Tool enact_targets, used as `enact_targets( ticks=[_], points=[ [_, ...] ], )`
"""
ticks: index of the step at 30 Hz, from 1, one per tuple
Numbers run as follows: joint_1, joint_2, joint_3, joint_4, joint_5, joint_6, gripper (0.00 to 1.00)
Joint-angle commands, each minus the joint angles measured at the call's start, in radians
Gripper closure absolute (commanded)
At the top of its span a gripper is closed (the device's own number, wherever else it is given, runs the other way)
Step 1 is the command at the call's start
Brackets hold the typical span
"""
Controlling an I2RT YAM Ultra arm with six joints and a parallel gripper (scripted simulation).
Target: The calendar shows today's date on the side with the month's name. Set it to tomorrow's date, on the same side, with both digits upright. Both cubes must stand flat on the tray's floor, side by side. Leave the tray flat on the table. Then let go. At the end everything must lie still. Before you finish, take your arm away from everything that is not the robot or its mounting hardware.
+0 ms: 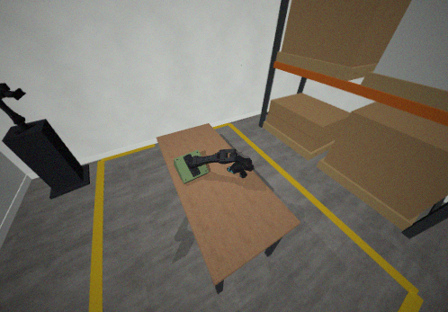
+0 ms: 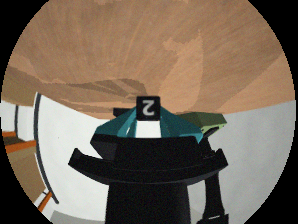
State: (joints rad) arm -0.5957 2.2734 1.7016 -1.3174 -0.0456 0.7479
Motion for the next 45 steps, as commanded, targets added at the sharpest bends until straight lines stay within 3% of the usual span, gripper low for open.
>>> enact_targets(
  ticks=[1,19,29,36,37,45],
  points=[
    [0.004,-0.008,0.001,-0.002,-0.001,-0.001,0.73],
    [0.004,-0.008,0.001,-0.002,-0.001,-0.001,0.73],
    [0.004,-0.008,0.001,-0.002,-0.001,-0.001,0.57],
    [0.004,-0.008,0.001,-0.002,-0.001,-0.001,0.53],
    [0.004,-0.008,0.001,-0.002,-0.001,-0.001,0.34],
    [0.004,-0.008,0.001,-0.002,-0.001,-0.001,0.34]
  ],
)
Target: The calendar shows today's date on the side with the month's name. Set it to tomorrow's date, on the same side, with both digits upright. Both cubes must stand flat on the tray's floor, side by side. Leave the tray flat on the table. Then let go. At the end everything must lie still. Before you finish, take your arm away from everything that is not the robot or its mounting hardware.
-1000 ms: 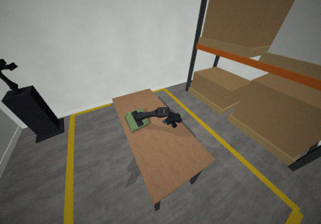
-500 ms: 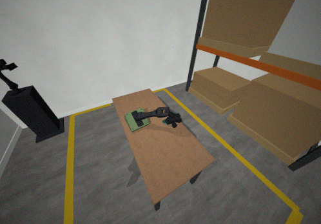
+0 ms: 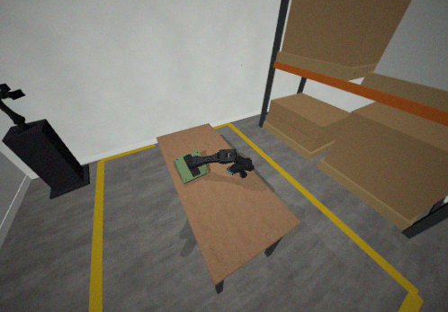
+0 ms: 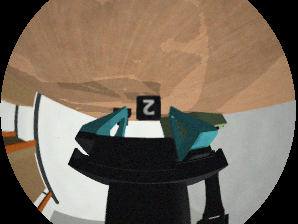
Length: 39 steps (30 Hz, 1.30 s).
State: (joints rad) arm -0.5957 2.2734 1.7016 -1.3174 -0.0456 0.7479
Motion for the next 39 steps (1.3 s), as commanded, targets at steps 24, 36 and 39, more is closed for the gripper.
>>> enact_targets(
  ticks=[24,36,39],
  points=[
    [0.025,-0.046,0.002,-0.040,-0.008,0.019,0.34],
    [0.071,-0.119,0.023,-0.131,-0.022,0.063,0.34],
    [0.074,-0.123,0.025,-0.137,-0.023,0.066,0.34]
  ],
)
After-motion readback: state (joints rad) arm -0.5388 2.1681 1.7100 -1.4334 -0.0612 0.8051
